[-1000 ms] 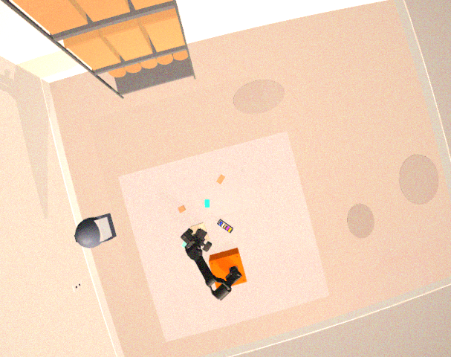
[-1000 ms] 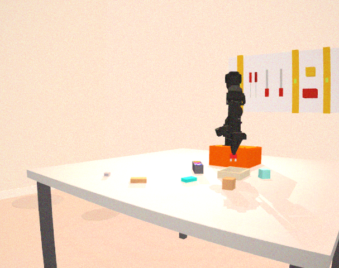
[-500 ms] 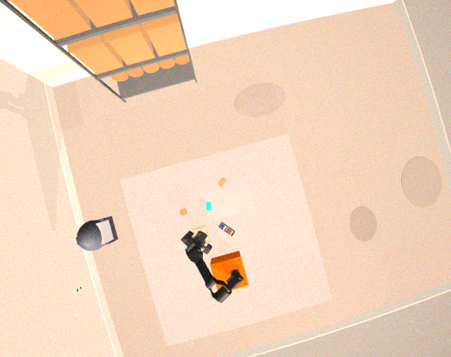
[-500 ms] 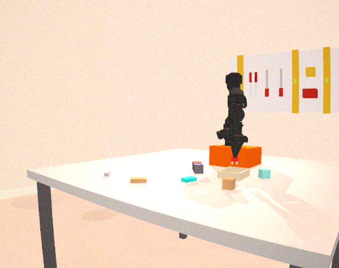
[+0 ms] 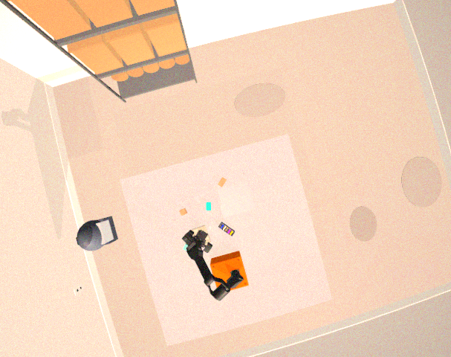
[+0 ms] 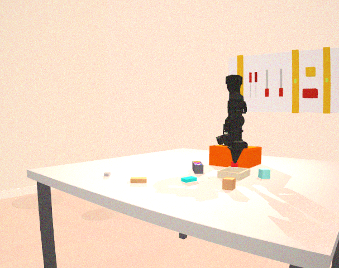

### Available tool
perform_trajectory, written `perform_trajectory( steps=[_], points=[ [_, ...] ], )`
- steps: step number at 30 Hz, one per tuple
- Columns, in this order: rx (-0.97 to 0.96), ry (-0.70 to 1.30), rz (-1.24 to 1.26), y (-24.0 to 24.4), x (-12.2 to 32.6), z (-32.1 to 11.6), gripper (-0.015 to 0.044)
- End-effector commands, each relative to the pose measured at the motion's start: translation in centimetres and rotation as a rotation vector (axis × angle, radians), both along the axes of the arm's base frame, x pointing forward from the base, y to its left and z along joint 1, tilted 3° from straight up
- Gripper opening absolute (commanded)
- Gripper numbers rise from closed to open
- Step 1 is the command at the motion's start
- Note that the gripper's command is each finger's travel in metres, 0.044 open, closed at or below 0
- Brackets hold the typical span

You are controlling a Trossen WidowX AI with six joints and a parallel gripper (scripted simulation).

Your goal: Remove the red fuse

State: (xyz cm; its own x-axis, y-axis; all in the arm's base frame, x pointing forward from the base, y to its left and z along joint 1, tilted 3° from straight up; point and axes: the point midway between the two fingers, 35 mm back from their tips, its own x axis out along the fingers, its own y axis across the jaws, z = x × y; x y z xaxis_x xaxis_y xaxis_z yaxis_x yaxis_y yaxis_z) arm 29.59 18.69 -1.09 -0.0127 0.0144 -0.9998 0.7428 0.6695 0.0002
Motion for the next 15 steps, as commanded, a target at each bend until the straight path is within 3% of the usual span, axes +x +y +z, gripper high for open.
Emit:
perform_trajectory(
  steps=[1,5,15],
  points=[
    [-0.004,0.012,-0.003,-0.13,-0.3,-0.59,0.0],
    [-0.004,0.012,-0.003,-0.13,-0.3,-0.59,0.0],
    [-0.003,0.004,0.0,-0.06,-0.1,-0.3,0.0262]
  ],
)
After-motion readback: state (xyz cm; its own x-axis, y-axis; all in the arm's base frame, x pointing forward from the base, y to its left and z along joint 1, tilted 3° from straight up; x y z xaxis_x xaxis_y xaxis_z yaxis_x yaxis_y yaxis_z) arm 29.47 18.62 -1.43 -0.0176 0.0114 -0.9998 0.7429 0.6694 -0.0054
